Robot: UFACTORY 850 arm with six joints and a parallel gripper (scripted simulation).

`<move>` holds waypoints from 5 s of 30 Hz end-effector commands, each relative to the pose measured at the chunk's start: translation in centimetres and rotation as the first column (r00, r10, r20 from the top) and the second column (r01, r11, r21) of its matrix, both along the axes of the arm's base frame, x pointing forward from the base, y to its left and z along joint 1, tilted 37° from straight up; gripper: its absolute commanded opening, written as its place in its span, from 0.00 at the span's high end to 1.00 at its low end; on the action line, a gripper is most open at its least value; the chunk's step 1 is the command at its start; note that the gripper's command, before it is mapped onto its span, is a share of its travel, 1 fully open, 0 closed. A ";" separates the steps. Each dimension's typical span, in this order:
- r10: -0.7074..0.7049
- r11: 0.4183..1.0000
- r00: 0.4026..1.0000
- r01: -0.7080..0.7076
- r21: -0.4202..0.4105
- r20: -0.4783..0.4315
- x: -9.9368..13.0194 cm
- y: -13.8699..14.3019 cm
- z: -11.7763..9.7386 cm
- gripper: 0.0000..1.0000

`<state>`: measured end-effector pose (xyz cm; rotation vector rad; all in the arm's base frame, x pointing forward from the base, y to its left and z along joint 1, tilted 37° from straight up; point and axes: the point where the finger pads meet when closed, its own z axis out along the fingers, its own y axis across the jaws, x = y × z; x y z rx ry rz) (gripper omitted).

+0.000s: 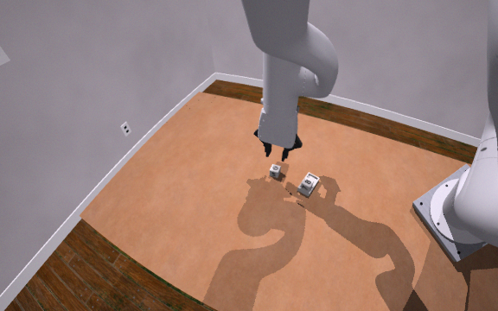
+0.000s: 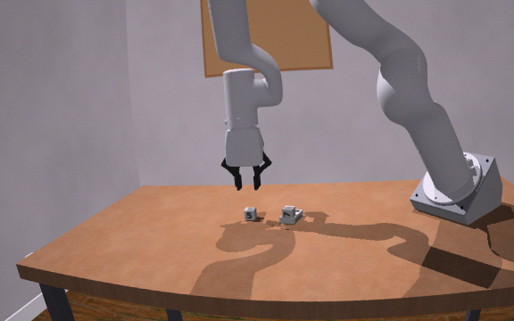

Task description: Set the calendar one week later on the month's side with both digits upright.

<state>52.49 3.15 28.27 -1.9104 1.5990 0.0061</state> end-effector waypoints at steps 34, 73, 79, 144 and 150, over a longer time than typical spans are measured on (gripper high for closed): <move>0.000 1.000 1.000 0.000 -0.001 0.001 1.3 1.5 -2.6 0.53; 0.000 1.000 1.000 0.000 -0.001 0.001 2.0 2.3 -4.1 0.53; 0.000 1.000 1.000 0.000 -0.001 0.001 2.0 2.3 -4.1 0.53; 0.000 1.000 1.000 0.000 -0.001 0.001 2.1 2.3 -4.1 0.53; 0.000 1.000 1.000 0.000 -0.001 0.001 2.1 2.3 -4.1 0.53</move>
